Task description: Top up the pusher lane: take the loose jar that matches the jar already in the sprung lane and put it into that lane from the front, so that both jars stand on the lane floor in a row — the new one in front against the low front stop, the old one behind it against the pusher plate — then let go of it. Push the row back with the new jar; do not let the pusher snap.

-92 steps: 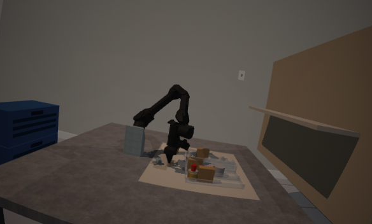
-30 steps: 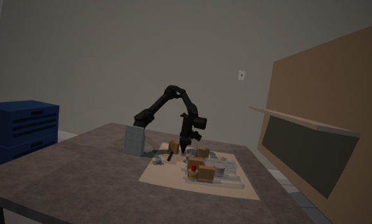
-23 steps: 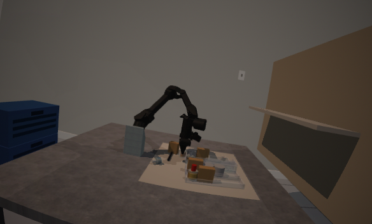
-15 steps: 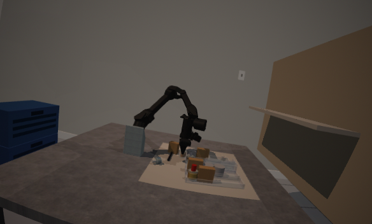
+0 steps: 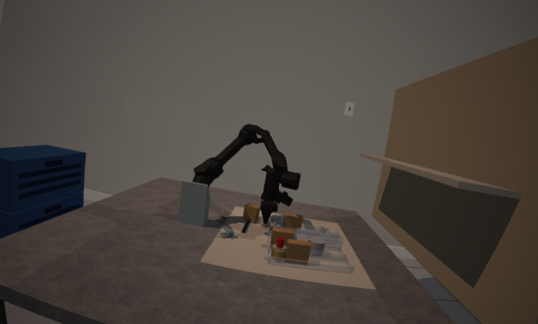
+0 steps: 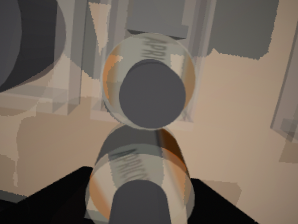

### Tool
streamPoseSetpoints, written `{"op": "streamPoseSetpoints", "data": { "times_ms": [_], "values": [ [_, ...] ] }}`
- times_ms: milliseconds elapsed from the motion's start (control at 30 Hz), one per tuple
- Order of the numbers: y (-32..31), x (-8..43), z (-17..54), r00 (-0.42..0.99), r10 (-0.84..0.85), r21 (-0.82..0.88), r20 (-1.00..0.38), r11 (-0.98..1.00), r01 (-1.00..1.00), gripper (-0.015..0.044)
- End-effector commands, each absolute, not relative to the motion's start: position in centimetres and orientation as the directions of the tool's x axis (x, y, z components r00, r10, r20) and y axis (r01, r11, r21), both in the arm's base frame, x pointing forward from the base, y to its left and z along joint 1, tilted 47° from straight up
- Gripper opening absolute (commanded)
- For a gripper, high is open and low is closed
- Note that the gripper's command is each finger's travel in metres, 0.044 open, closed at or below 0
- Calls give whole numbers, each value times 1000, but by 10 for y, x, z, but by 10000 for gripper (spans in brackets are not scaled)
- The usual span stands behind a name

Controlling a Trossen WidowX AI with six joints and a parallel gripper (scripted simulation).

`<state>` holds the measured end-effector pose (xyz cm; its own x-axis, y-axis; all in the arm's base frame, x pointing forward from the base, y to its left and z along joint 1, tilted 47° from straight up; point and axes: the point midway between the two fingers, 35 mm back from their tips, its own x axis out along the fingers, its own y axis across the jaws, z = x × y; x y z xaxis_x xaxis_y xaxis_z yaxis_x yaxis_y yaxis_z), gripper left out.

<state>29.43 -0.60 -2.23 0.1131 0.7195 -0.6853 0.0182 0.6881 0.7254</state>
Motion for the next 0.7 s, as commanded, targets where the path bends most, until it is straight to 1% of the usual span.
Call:
{"op": "streamPoseSetpoints", "data": {
  "times_ms": [0,667],
  "values": [
    [-6,298,-21,120,721,728,-682,685,18,0],
    [-7,306,-20,120,721,728,-682,685,17,0]
  ]
}}
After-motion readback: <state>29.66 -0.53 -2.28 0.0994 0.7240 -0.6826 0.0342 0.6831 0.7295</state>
